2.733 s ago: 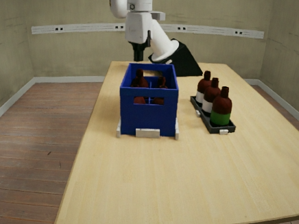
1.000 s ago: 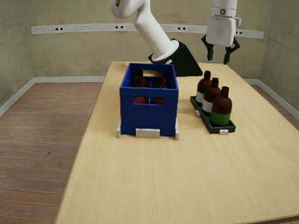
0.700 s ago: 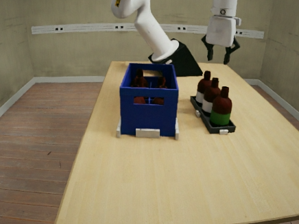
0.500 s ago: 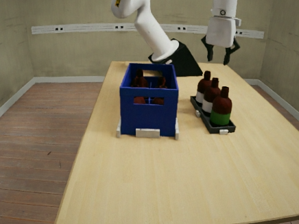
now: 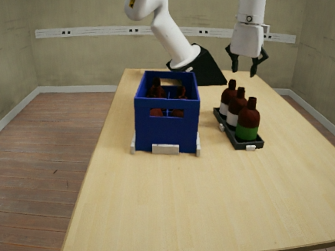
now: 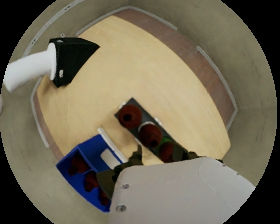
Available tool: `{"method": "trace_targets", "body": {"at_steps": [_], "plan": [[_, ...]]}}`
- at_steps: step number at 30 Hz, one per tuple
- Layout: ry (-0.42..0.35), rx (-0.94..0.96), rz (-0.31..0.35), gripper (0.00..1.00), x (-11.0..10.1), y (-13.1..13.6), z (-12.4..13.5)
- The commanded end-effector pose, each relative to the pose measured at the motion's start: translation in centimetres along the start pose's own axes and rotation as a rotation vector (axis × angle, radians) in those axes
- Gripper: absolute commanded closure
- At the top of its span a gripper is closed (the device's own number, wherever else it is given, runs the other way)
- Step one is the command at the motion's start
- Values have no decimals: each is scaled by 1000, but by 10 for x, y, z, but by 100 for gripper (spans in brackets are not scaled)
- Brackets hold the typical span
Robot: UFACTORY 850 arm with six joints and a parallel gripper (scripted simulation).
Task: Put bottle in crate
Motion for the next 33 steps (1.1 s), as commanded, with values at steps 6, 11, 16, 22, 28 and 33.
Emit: {"method": "trace_targets", "body": {"at_steps": [6,11,16,22,28,33], "plan": [[-1,1,2,35,12,1,0],[-1,1,2,35,16,1,0],[-1,1,2,35,22,1,0],[-1,1,2,35,26,1,0],[-1,1,2,35,28,1,0],[-1,1,2,35,29,1,0]]}}
Point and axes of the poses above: the point where the finger pads meet when closed, its own x axis out along the fingers, its own y axis across the jaws, z = x × y, the point moved 7 cm from there along -x, back along the fingers, and after that the axes turned 7 degrees about -x, right-handed, at the moved point
